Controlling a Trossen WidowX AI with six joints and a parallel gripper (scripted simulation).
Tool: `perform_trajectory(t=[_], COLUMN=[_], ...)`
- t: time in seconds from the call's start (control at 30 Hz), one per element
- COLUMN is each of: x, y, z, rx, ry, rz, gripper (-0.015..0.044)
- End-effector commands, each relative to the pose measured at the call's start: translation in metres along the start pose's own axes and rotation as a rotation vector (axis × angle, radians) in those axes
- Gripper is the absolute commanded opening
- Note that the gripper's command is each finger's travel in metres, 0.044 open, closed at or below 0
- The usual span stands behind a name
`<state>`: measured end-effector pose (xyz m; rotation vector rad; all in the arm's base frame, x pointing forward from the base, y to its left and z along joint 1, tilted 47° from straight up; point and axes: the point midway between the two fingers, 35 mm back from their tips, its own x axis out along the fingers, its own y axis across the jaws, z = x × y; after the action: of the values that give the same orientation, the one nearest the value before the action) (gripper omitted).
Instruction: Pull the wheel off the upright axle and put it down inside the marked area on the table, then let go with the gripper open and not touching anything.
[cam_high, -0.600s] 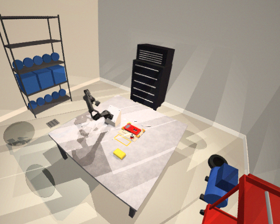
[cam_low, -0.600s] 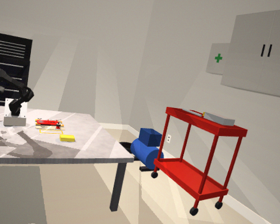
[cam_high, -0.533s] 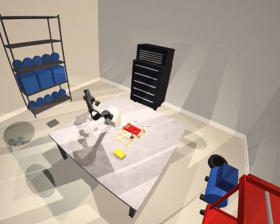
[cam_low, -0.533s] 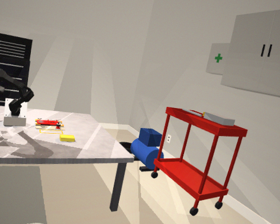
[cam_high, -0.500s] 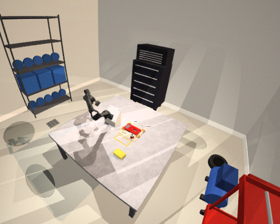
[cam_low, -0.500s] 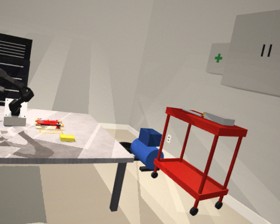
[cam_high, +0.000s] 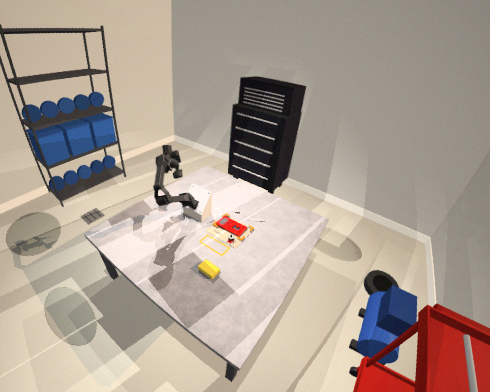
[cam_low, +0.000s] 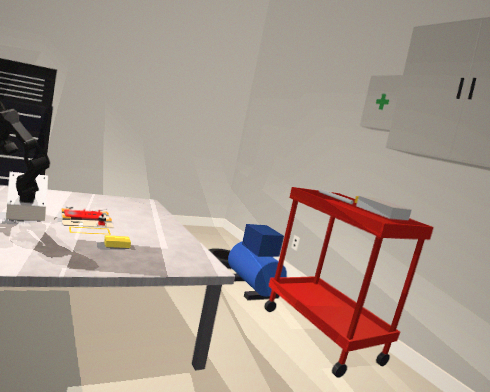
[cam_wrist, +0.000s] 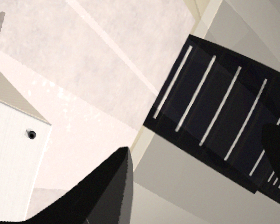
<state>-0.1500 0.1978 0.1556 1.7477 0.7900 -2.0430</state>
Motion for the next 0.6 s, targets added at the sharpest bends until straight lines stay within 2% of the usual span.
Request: perform_trajectory(t=[0.0, 0.27, 0.57], x=[0.002, 0.005, 0.003], y=[-0.005, 0.01, 0.057], z=[-0.046, -0.128, -0.212], rx=[0.252, 0.769, 1.376], ry=[0.086, 0.224, 0.371], rz=[0.009, 0.036, 0.033], gripper=[0.03, 0.03, 0.03])
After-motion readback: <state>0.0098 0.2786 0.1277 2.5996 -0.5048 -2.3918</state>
